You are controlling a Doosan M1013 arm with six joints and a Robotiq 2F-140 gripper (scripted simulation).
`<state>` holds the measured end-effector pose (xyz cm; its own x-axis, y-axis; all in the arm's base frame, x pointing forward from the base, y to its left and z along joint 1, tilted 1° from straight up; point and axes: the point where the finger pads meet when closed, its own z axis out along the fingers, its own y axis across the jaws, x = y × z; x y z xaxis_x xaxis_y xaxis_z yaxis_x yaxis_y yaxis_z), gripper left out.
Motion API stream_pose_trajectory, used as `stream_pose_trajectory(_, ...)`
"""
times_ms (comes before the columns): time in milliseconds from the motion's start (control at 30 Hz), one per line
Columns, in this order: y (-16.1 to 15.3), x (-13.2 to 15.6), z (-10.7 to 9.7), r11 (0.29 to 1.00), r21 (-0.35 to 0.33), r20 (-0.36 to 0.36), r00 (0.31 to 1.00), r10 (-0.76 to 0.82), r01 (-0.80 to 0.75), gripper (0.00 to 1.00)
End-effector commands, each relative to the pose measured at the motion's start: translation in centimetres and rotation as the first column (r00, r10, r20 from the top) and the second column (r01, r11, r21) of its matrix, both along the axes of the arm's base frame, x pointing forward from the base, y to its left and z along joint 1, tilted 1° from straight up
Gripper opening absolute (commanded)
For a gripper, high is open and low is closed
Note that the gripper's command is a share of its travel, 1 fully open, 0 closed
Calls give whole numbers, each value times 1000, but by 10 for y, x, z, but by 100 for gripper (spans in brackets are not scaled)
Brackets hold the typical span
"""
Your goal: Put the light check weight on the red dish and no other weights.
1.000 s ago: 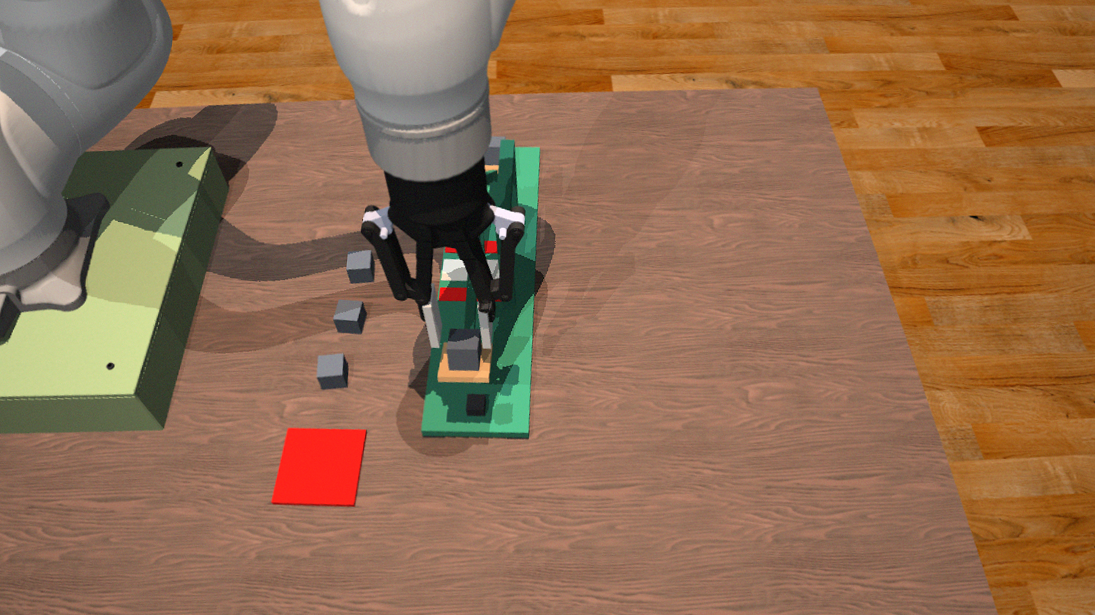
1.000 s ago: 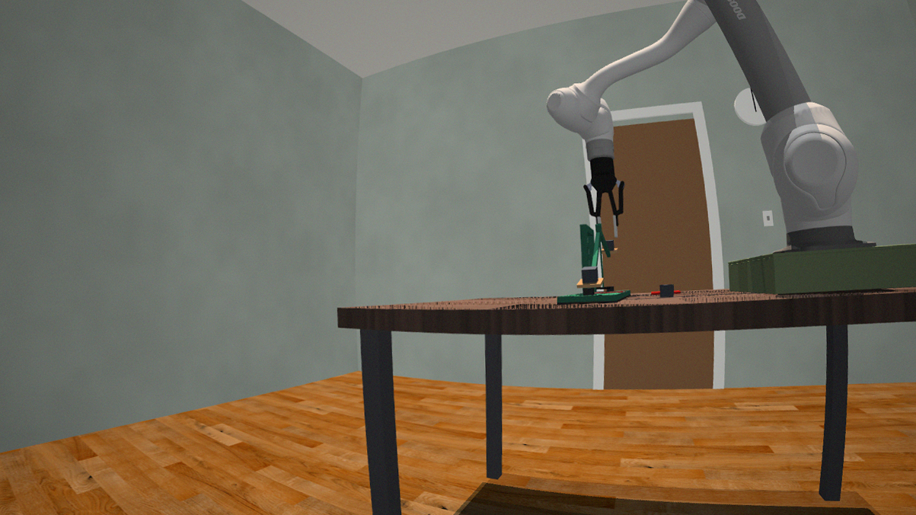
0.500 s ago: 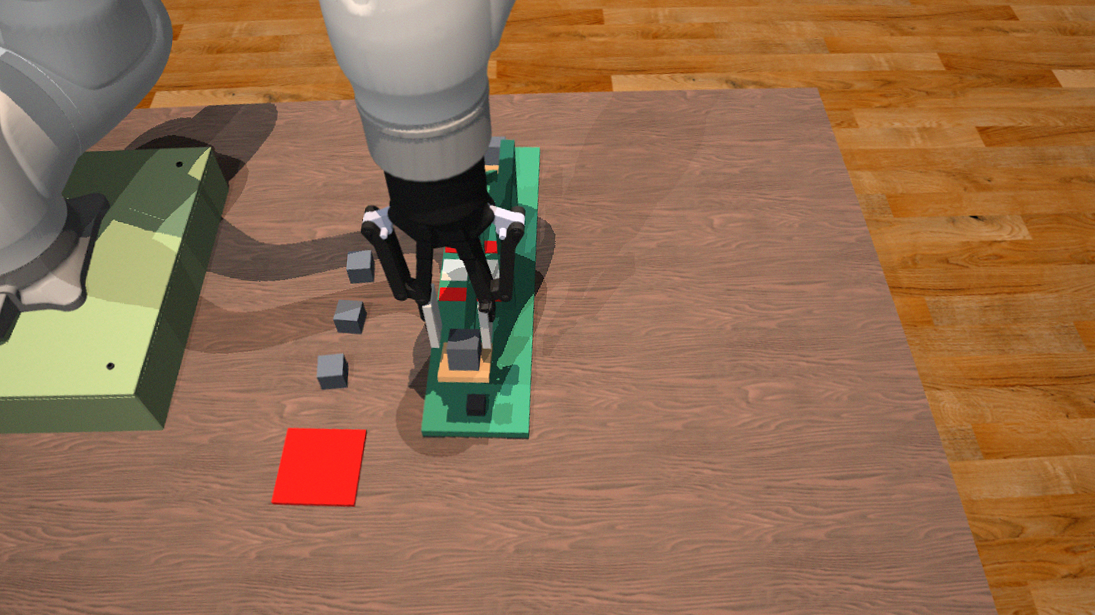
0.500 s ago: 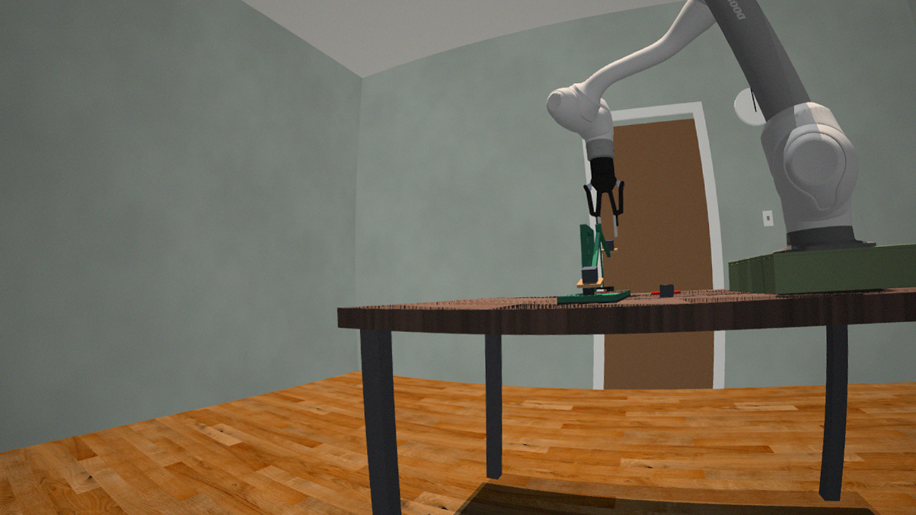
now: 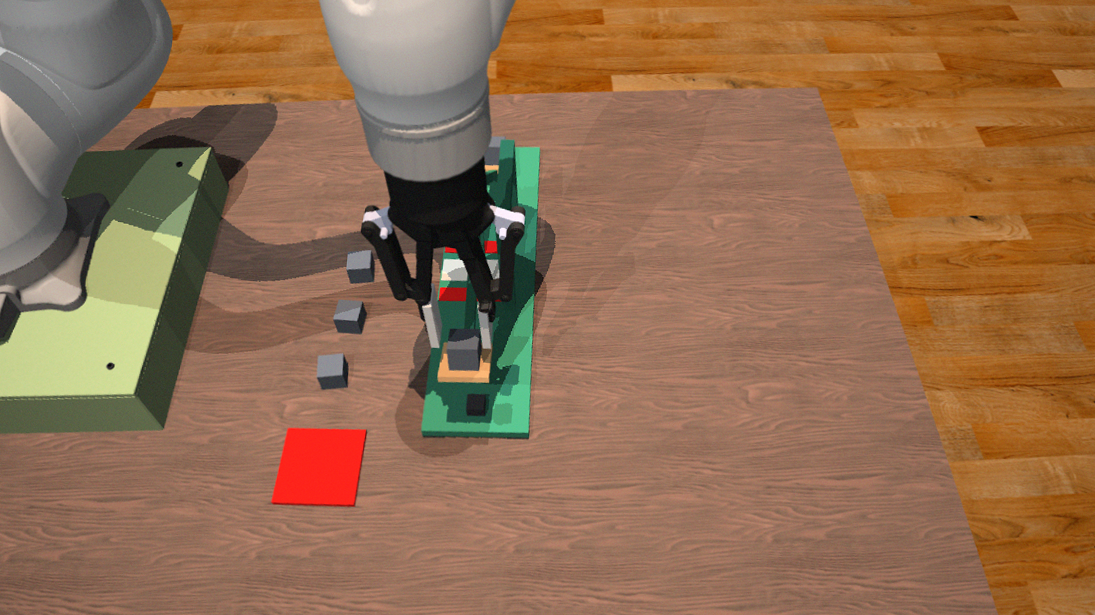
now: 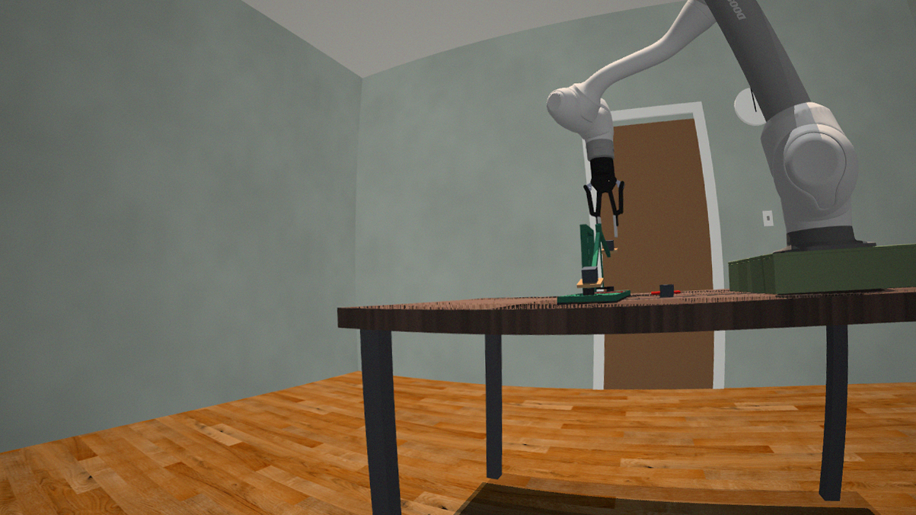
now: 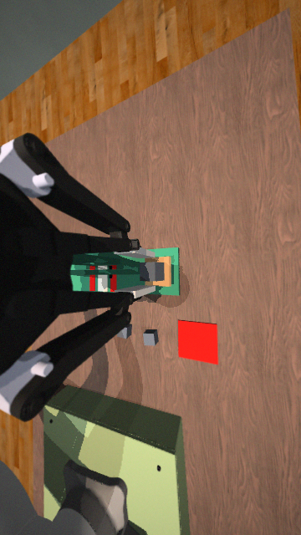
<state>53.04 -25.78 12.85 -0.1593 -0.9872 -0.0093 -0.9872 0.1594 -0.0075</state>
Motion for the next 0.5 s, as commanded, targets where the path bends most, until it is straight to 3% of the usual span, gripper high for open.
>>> stream_pose_trajectory(0,0,0,-1,1000,0,0,1000,0,0,35)
stream_pose_trajectory(467,0,0,-20,1000,0,0,1000,0,0,35)
